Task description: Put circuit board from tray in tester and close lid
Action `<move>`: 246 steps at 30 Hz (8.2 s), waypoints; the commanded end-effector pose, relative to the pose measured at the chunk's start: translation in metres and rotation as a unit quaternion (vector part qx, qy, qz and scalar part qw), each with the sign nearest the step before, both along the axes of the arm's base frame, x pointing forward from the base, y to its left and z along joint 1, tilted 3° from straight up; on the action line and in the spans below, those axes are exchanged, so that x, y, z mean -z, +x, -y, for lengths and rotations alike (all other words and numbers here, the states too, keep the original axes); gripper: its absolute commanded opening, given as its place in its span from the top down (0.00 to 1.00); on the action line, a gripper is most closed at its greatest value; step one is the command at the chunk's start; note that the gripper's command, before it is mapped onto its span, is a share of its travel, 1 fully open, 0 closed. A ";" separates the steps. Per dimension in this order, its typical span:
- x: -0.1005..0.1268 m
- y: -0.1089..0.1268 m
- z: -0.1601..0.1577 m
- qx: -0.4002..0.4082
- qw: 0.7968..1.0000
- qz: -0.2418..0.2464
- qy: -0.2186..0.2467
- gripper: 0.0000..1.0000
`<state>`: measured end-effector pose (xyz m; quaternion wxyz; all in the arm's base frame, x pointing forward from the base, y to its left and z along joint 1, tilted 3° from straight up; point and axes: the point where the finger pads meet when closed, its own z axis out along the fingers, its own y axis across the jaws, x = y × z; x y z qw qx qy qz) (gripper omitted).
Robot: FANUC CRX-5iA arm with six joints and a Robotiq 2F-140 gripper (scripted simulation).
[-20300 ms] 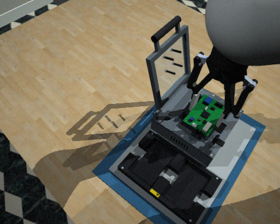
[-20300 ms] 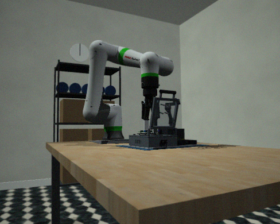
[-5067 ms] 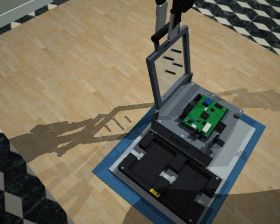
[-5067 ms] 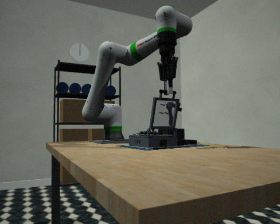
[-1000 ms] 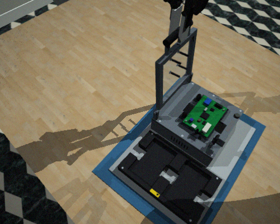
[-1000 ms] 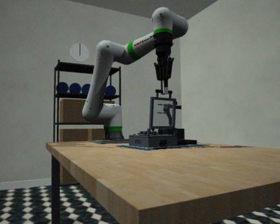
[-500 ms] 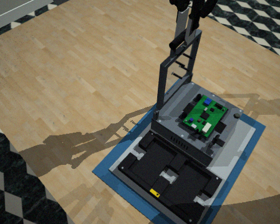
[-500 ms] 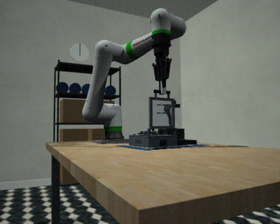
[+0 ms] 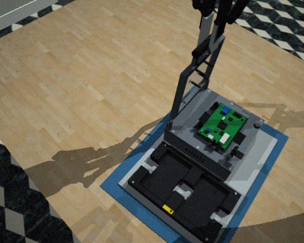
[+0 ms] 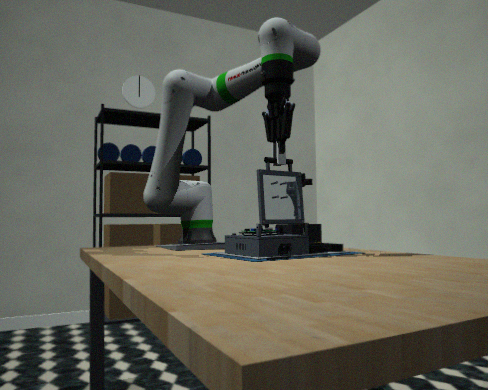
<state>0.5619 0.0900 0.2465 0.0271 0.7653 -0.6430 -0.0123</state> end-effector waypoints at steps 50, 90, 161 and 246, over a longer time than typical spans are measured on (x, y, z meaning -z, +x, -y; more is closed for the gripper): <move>0.019 -0.076 0.014 0.000 1.000 0.000 0.000 1.00; 0.058 -0.128 0.023 0.000 1.000 0.000 0.000 1.00; 0.150 -0.174 0.033 0.000 1.000 0.000 0.000 1.00; 0.173 -0.177 0.034 0.000 1.000 0.000 0.000 1.00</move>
